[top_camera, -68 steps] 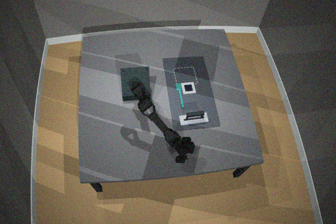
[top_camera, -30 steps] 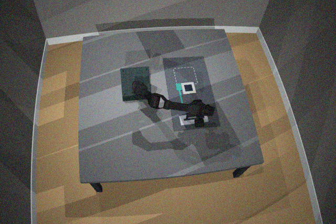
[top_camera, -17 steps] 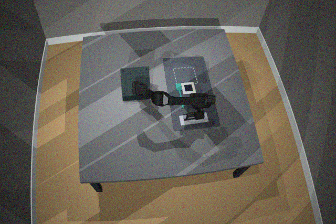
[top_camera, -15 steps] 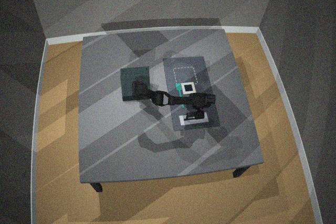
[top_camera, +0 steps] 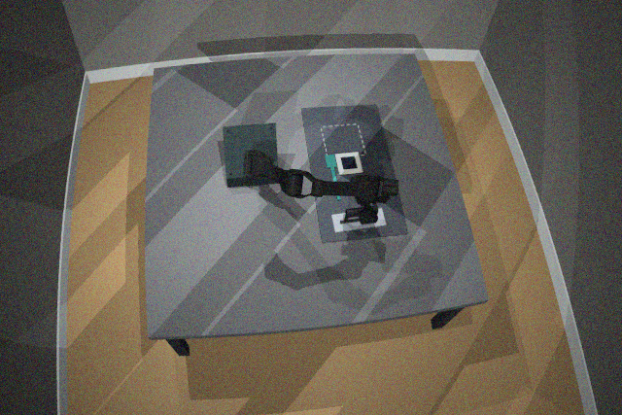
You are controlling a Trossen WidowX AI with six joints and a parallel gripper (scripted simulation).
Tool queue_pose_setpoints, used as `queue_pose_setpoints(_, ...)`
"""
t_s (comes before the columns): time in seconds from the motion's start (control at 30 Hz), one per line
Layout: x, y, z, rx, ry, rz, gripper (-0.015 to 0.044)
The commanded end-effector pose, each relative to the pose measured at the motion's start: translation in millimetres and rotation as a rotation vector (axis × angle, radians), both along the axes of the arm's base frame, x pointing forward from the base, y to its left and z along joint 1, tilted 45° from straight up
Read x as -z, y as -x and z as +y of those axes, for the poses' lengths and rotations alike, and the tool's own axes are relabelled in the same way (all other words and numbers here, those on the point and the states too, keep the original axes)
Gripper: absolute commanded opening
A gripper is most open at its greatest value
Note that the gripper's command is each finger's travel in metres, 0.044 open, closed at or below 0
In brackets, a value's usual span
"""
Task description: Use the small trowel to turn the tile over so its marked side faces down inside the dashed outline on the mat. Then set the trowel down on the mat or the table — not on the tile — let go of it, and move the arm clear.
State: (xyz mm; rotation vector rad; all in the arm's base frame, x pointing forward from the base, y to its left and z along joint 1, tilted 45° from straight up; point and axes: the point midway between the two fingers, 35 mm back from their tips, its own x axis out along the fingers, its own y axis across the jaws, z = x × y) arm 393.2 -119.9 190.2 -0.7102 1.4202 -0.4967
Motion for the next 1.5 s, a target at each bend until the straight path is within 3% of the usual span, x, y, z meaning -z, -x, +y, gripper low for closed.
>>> queue_pose_setpoints(0.0,5,0,-5,-0.002,0.002,0.006,0.0270)
queue_pose_setpoints(0.43,18,-2,-18,-0.002,0.004,0.006,0.0270)
queue_pose_setpoints(0.5,18,-2,-18,-0.002,0.004,0.006,0.0217)
queue_pose_setpoints(0.93,18,-2,-18,-0.002,0.004,0.006,0.0131)
queue_pose_setpoints(1.47,18,-2,-18,0.051,-0.004,-0.046,0.0130)
